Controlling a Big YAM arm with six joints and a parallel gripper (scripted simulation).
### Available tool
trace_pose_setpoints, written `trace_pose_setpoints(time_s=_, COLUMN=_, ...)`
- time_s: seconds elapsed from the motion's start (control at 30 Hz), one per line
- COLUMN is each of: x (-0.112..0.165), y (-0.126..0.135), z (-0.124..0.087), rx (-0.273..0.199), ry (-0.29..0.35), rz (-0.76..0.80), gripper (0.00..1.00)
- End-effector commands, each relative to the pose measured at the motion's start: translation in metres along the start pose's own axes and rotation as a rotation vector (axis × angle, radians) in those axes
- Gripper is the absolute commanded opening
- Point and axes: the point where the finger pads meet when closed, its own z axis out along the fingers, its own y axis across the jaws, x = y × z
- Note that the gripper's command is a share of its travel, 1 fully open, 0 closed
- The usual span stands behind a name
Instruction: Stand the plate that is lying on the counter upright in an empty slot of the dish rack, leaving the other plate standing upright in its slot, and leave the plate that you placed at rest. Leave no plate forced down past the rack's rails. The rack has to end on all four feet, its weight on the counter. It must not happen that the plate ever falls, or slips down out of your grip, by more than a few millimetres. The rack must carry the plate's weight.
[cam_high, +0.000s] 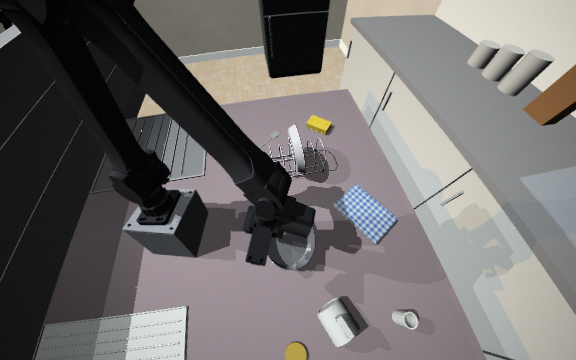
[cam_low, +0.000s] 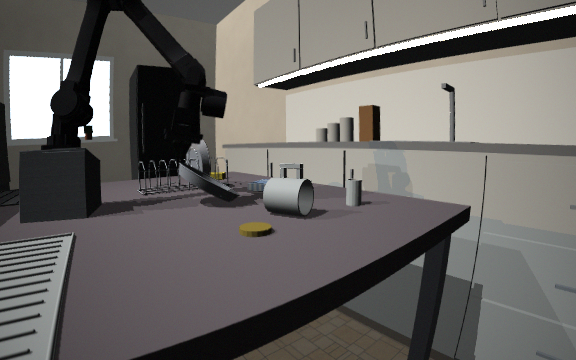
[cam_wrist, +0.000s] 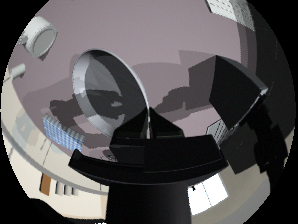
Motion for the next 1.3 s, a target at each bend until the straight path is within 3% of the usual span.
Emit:
trace_pose_setpoints(time_s=0.0, x=-0.0051, y=0.0062, z=0.0005, rx=0.021, ry=0.002, rz=0.004, gripper=0.0)
trace_pose_setpoints(time_s=1.27, x=-0.005, y=0.0004, z=0.0037, rx=0.032, ry=0.004, rz=0.007, gripper=0.0)
